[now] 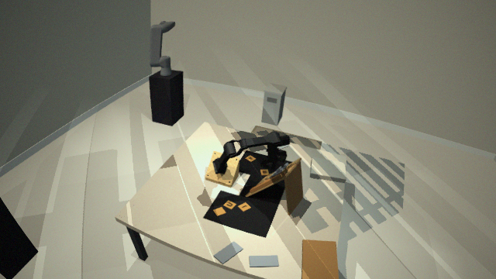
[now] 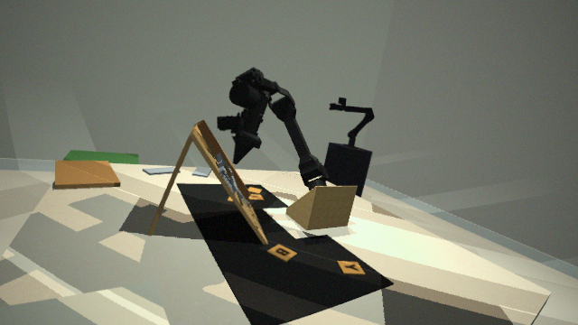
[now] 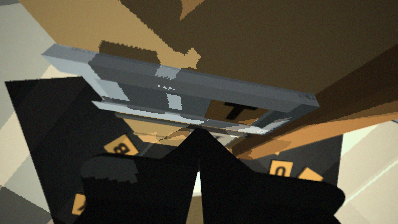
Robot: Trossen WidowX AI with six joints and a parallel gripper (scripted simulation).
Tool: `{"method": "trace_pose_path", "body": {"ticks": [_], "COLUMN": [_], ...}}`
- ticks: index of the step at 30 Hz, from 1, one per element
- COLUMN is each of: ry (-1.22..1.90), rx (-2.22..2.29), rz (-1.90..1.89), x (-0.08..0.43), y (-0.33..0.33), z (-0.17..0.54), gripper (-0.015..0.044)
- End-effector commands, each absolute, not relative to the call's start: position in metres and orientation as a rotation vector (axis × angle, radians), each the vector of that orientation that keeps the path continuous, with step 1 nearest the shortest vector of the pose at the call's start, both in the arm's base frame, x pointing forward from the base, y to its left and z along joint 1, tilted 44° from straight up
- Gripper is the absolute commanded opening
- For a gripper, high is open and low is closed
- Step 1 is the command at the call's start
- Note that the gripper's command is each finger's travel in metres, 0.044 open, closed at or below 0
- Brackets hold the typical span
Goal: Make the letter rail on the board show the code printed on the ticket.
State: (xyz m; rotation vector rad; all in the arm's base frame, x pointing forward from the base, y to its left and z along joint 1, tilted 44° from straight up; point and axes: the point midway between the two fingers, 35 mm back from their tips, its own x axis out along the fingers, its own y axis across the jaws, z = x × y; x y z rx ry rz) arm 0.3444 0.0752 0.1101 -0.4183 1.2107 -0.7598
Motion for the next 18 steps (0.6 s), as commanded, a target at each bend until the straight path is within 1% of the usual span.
{"method": "trace_pose_path", "body": {"ticks": [1,18], "ry": [1.217,1.216], "rx": [-0.415,-0.415], "rz": [-0.762,-0.763], "x": [0.3458,0.3518], "y": [0.0740,0.0687], "z": [0.1088,0.1059], "gripper": [0.0000,0.0000]}}
